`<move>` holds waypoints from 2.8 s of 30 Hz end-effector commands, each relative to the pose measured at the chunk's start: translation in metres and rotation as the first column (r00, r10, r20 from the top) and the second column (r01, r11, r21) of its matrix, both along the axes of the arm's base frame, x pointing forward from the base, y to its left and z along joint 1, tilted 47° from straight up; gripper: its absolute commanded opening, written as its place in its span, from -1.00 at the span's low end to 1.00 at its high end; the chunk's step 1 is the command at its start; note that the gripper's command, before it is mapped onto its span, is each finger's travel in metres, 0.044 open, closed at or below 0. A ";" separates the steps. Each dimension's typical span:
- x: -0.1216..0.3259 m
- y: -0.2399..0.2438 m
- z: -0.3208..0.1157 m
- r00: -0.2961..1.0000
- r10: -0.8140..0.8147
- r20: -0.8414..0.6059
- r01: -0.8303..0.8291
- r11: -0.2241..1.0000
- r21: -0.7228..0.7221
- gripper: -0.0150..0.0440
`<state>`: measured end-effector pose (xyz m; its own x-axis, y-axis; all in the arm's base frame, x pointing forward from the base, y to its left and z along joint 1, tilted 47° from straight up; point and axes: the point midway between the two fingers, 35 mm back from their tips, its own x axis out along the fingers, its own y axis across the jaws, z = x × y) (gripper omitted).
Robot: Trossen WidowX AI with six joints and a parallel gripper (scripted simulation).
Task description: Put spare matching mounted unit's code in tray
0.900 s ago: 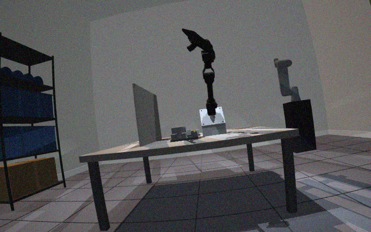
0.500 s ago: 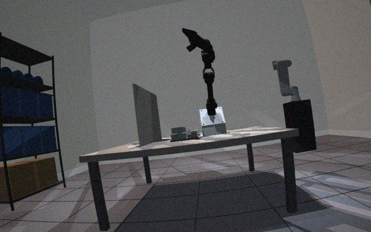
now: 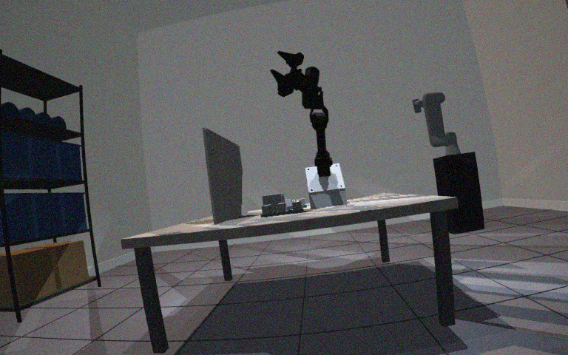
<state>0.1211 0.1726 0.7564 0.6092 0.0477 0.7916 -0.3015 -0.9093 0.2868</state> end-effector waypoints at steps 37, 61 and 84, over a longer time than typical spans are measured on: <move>0.257 0.178 -0.298 0.889 -0.134 0.437 0.366 -0.365 -0.856 1.00; 0.325 0.035 -0.565 0.985 0.152 -0.086 0.085 -0.849 -0.522 1.00; 0.260 -0.186 -0.715 0.724 0.258 -0.639 -0.391 -0.610 -0.689 1.00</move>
